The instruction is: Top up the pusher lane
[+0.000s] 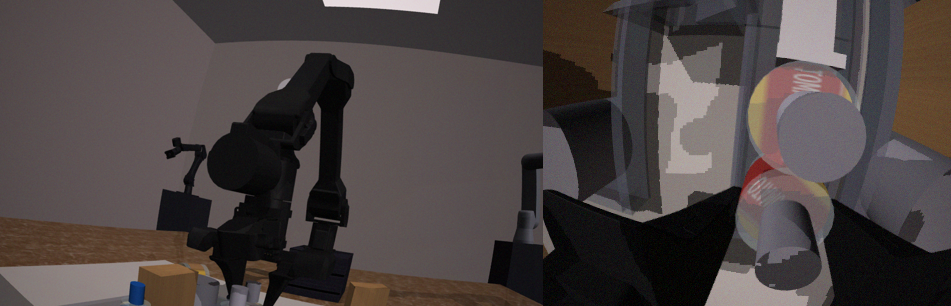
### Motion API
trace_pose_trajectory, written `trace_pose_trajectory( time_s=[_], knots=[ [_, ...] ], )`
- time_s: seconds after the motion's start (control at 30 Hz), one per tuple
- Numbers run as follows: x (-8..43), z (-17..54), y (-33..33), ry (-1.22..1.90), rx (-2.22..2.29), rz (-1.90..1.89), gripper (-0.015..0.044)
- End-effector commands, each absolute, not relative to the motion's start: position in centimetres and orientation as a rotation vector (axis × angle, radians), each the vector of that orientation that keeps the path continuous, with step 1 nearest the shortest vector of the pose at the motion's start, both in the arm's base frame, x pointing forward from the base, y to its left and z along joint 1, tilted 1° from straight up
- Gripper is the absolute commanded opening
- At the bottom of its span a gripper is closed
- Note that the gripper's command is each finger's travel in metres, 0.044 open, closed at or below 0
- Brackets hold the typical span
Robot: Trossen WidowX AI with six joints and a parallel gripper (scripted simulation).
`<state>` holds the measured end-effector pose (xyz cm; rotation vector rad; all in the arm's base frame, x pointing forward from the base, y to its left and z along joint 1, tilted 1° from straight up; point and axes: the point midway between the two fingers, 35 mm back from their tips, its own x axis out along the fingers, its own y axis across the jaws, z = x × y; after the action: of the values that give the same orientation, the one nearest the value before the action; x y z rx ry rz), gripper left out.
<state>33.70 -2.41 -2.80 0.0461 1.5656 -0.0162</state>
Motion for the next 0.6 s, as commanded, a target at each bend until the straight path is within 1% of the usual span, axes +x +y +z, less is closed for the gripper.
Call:
trace_pose_trajectory(
  time_s=[0.0,0.57],
  knots=[
    [34.22,-2.77,-2.5,1.543,0.042,-0.022,0.0],
    [33.94,-2.79,-2.49,1.543,0.042,-0.022,0.0]
  ],
)
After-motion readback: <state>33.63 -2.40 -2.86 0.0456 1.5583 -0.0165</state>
